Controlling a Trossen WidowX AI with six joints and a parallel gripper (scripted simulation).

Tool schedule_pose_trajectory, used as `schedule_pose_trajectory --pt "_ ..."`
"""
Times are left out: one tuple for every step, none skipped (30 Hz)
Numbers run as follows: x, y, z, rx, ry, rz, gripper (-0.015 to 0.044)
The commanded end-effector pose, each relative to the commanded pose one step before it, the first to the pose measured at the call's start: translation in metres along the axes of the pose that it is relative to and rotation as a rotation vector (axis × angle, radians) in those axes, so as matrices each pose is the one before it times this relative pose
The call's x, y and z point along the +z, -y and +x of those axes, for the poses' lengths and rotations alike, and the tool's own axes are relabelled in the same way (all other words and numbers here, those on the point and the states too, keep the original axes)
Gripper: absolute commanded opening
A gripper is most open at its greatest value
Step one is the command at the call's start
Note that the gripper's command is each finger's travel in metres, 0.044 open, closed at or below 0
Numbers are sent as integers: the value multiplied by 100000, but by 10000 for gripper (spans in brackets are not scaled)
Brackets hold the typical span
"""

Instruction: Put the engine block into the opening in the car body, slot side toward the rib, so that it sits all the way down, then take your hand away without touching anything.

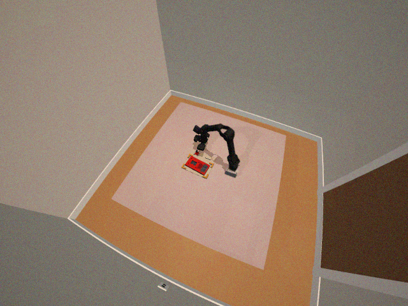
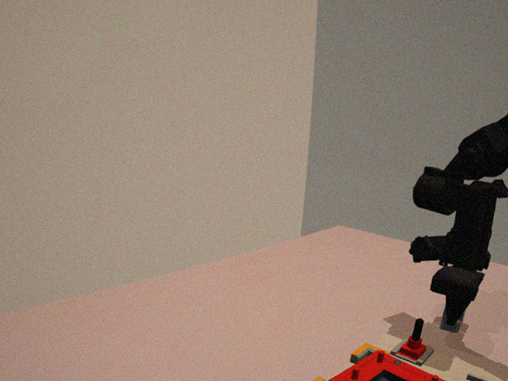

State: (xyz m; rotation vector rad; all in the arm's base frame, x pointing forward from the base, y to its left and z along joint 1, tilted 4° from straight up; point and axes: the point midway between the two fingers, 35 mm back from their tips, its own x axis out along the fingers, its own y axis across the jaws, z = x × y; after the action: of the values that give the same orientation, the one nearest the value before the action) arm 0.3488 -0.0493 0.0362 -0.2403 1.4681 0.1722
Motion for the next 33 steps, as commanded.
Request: schedule_pose_trajectory --pt "-140 -32 865 11 -405 -475 0" --pt "-1 -1 134 0 -1 0 0" --pt "-1 0 158 0 -1 0 0" --pt "-1 0 209 0 -1 0 0" --pt "-1 -1 244 0 -2 0 0" --pt "-2 -1 142 0 -1 0 0" --pt "-1 0 159 0 -1 0 0" --pt "-1 0 208 0 -1 0 0" --pt "-1 -1 135 0 -1 0 0" --pt "-1 0 158 0 -1 0 0" --pt "-1 0 209 0 -1 0 0" --pt "-2 -1 244 0 -2 0 0" --pt "-2 -1 142 0 -1 0 0" --pt "-1 0 159 0 -1 0 0" --pt "-1 0 208 0 -1 0 0" --pt "-1 -1 135 0 -1 0 0" --pt "-1 0 158 0 -1 0 0" --pt "-1 0 209 0 -2 0 0" --pt "-2 -1 135 0 -1 0 0" --pt "0 0 0 0 0 0 0" --pt "0 0 0 0 0 0 0" --pt "0 0 0 0 0 0 0" --pt "0 0 0 0 0 0 0" --pt "0 0 0 0 0 0 0" --pt "130 31 -612 -96 577 438 26" --pt "0 0 0 0 0 0 52" --pt "0 0 0 0 0 0 79" --pt "0 0 0 0 0 0 105" --pt "0 0 0 0 0 0 131" --pt "0 0 0 0 0 0 158" --pt "0 0 0 0 0 0 184" --pt "0 0 0 0 0 0 210" --pt "0 0 0 0 0 0 236"
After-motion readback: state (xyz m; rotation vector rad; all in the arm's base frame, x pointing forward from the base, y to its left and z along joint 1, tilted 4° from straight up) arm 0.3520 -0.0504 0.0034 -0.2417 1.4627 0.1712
